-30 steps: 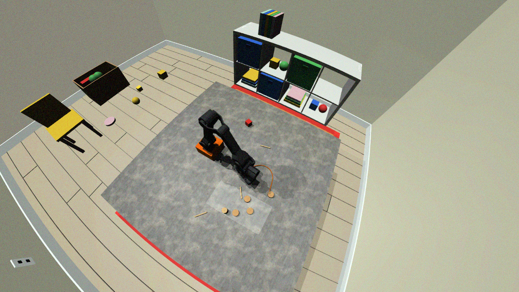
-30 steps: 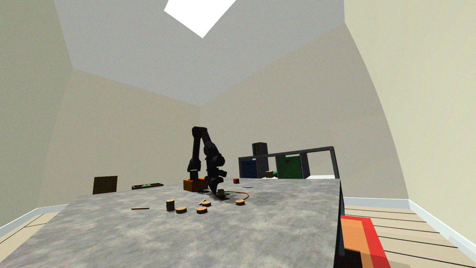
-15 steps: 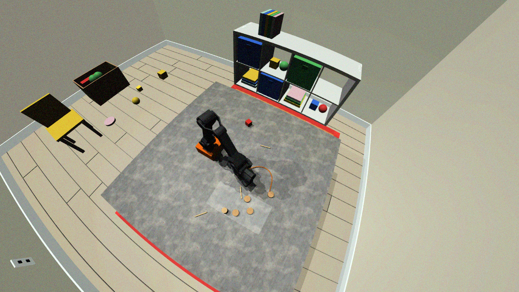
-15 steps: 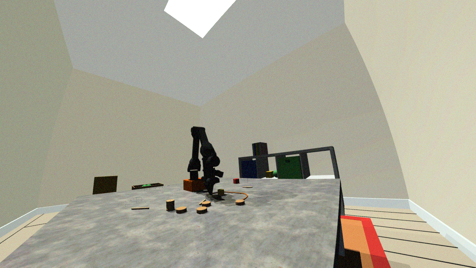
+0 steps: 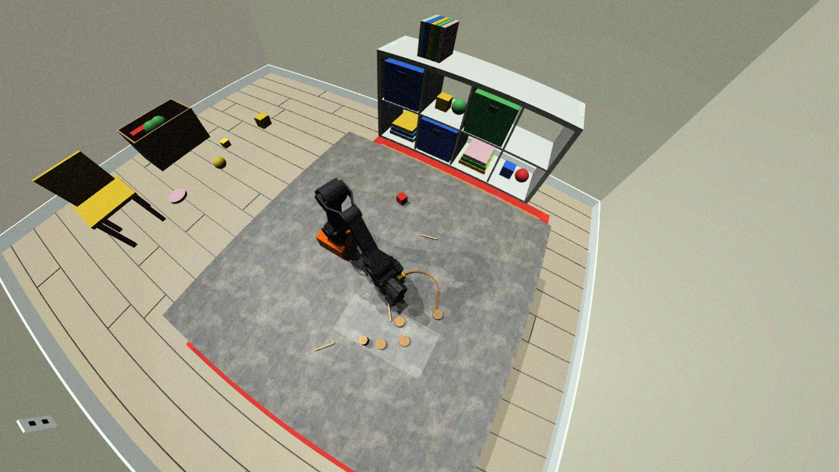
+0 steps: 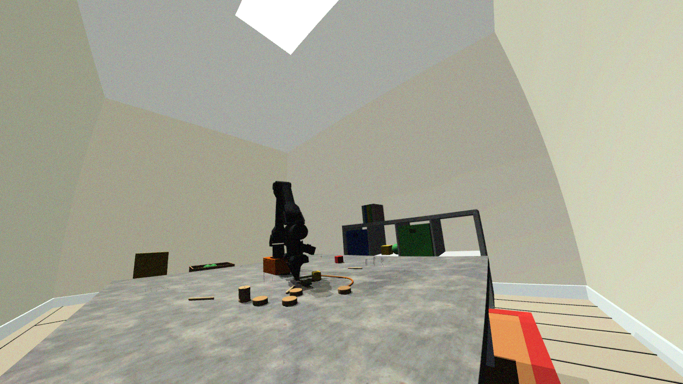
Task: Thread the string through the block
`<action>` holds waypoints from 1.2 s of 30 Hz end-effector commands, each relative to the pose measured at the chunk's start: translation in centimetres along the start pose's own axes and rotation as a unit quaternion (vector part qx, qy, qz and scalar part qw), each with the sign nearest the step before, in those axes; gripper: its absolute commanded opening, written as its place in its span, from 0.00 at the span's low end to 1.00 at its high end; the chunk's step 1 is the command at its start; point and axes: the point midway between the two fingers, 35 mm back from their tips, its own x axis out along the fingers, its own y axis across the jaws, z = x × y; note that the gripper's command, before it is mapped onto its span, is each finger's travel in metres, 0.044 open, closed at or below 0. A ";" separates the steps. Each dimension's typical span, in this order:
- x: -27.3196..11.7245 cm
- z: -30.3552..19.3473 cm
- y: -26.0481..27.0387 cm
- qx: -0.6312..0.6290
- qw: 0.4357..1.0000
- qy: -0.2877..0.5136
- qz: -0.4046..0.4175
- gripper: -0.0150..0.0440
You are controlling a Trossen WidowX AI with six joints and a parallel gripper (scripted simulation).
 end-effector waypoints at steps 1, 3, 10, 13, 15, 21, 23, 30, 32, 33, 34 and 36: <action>0.0 -0.6 0.1 0.007 1.000 -0.003 0.000 0.25; -0.1 -0.9 0.0 0.010 1.000 -0.003 0.000 0.25; -0.1 -1.7 0.4 0.020 1.000 -0.003 0.000 0.25; -0.1 -2.0 0.5 0.021 1.000 -0.003 0.000 0.25; -0.2 -2.3 0.5 0.022 1.000 -0.002 0.000 0.25; -0.2 -3.0 0.6 0.025 1.000 -0.002 0.000 0.25; -0.2 -3.3 0.7 0.028 1.000 -0.002 0.000 0.25; -0.3 -4.2 0.9 0.040 0.999 -0.002 -0.001 0.25; -0.3 -4.3 0.9 0.043 0.999 -0.002 -0.001 0.25; -0.4 -4.4 0.9 0.043 0.999 -0.001 -0.001 0.25; -0.5 -4.4 0.9 0.043 0.999 -0.001 -0.001 0.25; -0.5 -4.5 0.9 0.043 0.999 -0.001 -0.001 0.25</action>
